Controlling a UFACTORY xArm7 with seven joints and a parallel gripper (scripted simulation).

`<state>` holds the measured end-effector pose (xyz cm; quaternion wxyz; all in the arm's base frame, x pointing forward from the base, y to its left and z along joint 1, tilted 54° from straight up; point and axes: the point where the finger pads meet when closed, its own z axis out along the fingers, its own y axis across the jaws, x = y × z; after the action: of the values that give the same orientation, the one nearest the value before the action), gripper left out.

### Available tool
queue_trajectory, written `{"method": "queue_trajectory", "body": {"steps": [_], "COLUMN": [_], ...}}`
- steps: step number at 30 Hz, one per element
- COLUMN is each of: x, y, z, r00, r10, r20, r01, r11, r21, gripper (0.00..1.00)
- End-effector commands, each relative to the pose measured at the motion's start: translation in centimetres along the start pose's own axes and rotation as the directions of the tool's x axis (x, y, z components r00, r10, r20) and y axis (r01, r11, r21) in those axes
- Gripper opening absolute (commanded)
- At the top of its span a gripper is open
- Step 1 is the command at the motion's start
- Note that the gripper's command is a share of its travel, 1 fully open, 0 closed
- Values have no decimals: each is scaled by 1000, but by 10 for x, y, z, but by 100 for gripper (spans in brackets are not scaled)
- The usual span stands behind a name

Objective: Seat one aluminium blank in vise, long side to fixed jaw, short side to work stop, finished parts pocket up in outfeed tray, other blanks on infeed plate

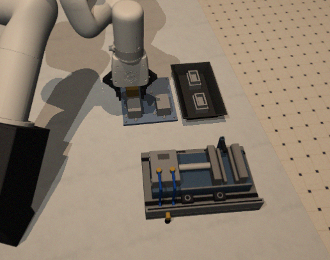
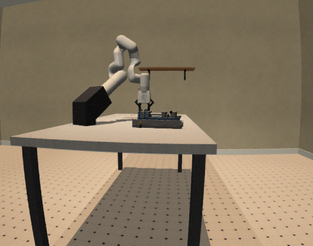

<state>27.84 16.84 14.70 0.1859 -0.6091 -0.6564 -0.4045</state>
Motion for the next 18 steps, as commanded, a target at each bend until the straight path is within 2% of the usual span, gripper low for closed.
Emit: {"method": "queue_trajectory", "body": {"steps": [1,9,18], "x": [1,1,1], "y": [7,8,7], "z": [18,26,28], "r00": [1000,1000,1000], "r10": [-1,-2,-1], "r20": [-18,-18,-18], "r01": [1,1,1], "r11": [1000,1000,1000], "r21": [-15,-15,-14], "gripper": [69,69,69]}}
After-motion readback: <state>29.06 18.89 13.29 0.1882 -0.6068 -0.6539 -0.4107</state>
